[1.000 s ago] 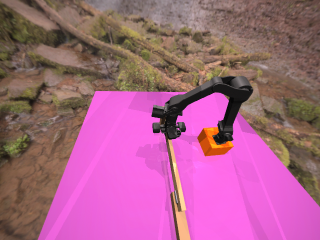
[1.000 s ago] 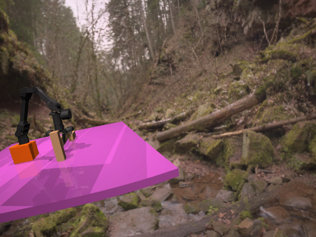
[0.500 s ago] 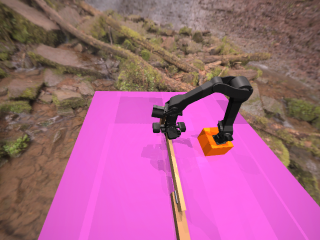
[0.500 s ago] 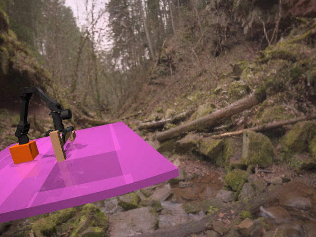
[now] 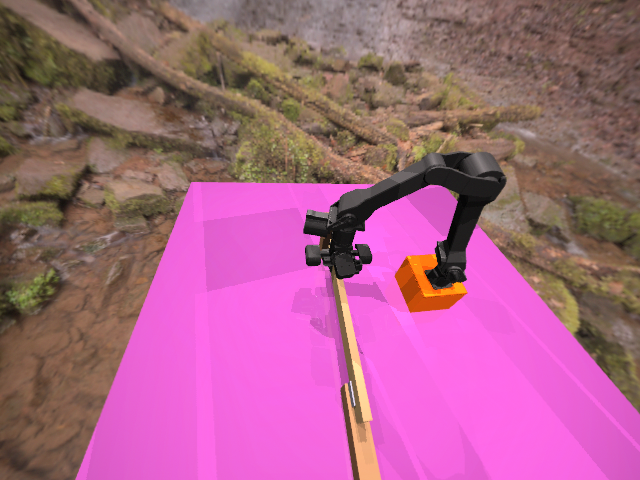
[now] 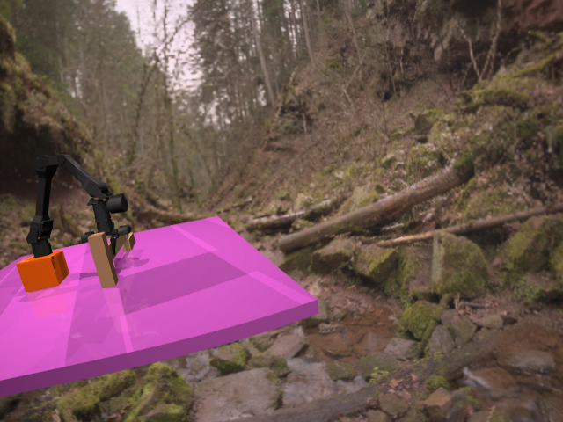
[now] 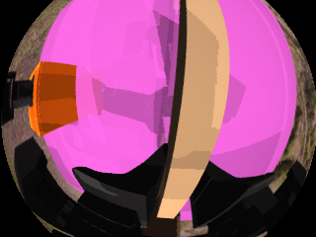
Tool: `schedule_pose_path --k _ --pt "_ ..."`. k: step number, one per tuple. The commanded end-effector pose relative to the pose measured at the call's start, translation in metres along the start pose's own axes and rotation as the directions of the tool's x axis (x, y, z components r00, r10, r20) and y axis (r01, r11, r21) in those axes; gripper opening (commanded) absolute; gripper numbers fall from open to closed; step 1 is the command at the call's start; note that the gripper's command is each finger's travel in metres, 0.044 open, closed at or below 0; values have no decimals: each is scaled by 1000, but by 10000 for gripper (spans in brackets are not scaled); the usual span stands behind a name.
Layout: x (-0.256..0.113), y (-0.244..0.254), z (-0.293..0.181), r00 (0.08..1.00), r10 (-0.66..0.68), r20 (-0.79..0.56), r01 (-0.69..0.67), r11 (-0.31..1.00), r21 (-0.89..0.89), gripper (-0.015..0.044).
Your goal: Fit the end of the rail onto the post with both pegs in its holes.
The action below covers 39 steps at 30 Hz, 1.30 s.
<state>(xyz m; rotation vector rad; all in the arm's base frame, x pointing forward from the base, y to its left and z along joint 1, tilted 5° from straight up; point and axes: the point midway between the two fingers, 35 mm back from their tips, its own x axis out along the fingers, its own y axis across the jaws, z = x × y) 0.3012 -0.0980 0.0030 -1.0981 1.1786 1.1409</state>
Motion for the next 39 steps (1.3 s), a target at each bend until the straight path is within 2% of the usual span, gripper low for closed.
schedule_pose_path --k 1,39 --pt "-2 -1 -1 1000 -9 0 9 1000 -1 0" --pt "-1 -2 -13 1000 -9 -1 9 1000 -1 0"
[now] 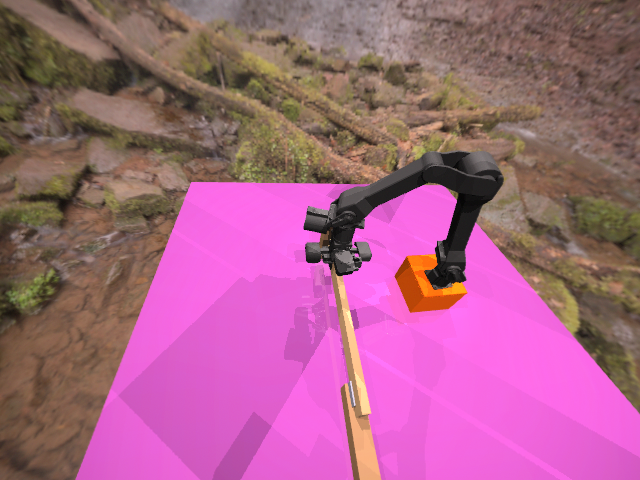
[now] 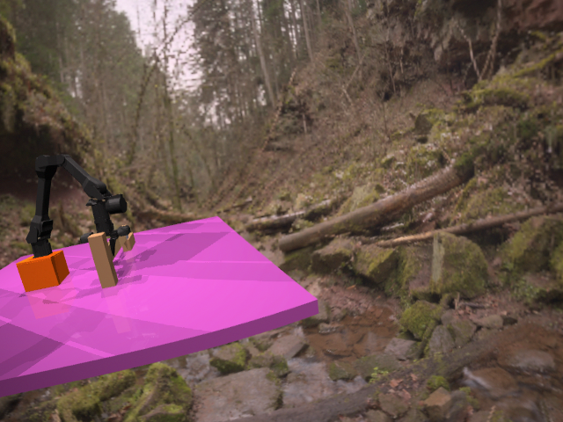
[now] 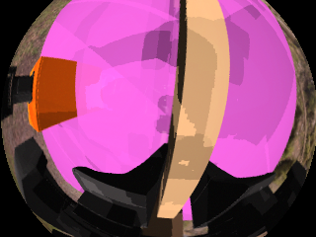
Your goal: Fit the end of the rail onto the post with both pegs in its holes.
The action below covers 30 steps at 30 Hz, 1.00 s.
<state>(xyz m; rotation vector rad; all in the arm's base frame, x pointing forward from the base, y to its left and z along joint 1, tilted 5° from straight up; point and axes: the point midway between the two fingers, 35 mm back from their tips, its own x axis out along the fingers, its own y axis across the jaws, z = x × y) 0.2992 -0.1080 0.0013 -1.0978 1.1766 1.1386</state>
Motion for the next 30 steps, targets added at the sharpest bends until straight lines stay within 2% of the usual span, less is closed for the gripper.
schedule_pose_path --k 1,30 --pt "-2 -3 -3 1000 -6 -2 6 1000 -2 0" --pt "-3 -4 -11 1000 -6 -3 6 1000 -2 0"
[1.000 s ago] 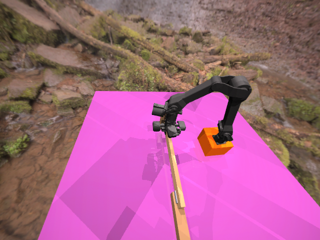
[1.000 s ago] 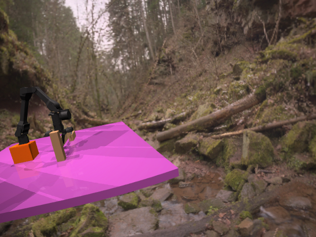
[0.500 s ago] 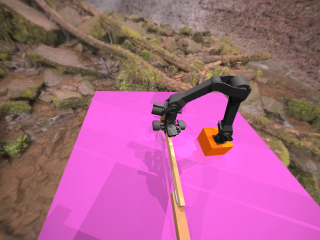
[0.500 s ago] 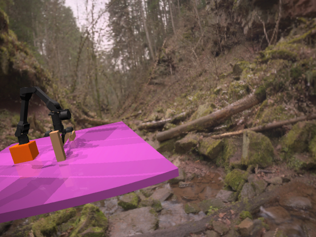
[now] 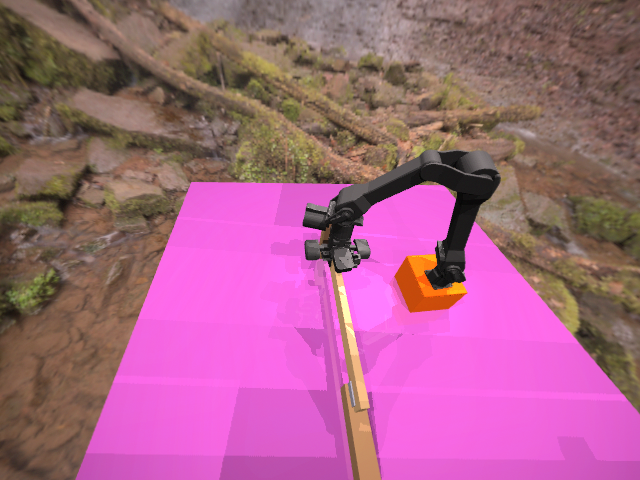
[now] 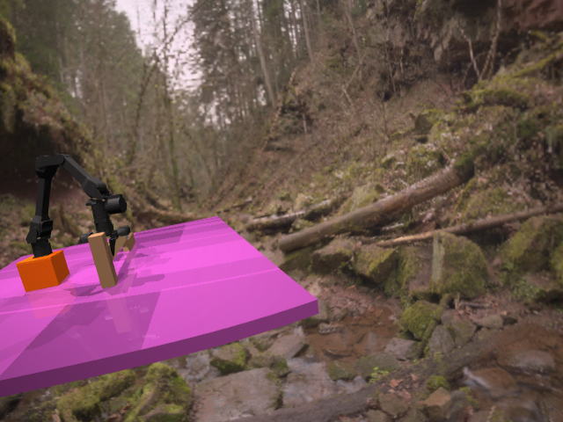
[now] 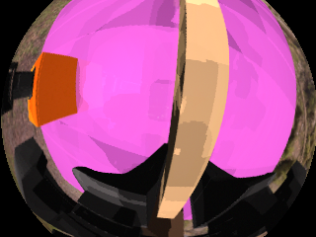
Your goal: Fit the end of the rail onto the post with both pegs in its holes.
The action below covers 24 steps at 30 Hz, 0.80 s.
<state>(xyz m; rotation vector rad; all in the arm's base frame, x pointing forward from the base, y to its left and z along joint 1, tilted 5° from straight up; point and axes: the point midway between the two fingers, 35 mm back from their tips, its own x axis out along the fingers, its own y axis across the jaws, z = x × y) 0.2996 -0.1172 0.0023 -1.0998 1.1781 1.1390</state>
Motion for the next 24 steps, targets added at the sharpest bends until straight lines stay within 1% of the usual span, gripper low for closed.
schedule_pose_path --k 1,24 --pt "-1 -2 -2 1000 -7 -1 7 1000 -1 0" --pt "-2 -2 -9 1000 -7 -1 7 1000 -1 0"
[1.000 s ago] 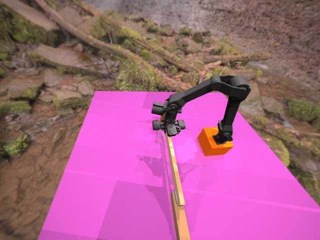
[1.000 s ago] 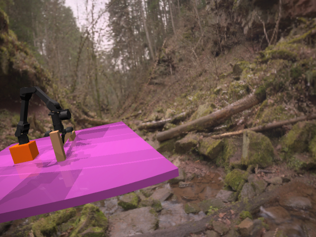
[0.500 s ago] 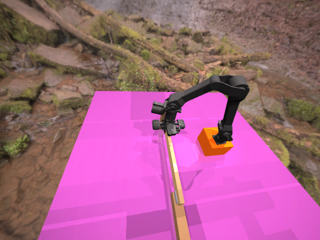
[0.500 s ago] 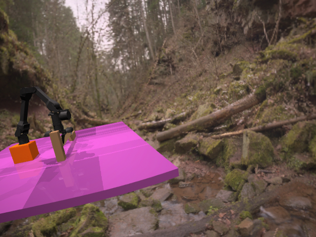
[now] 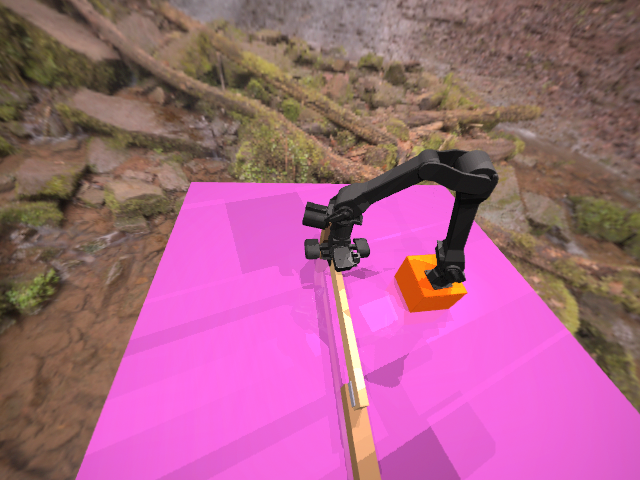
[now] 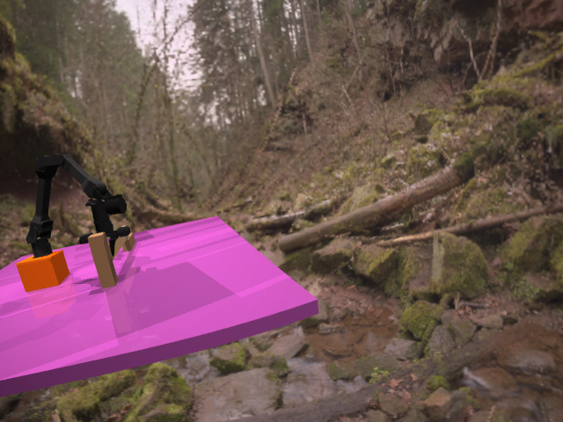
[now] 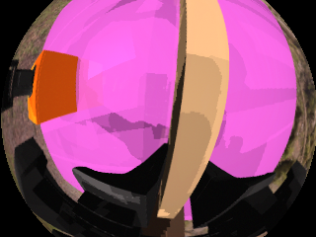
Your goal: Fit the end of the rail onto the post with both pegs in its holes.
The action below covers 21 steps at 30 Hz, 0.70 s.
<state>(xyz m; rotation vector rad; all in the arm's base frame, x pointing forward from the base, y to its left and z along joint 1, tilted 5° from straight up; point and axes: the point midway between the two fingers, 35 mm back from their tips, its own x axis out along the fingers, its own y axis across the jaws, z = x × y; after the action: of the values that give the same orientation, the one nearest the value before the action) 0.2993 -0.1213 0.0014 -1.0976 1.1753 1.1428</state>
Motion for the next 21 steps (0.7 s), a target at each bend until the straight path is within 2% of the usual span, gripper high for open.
schedule_pose_path --k 1,21 --pt "-3 -2 -4 1000 -8 -5 8 1000 1 0" --pt "-4 -2 1 1000 -8 -5 8 1000 1 0"
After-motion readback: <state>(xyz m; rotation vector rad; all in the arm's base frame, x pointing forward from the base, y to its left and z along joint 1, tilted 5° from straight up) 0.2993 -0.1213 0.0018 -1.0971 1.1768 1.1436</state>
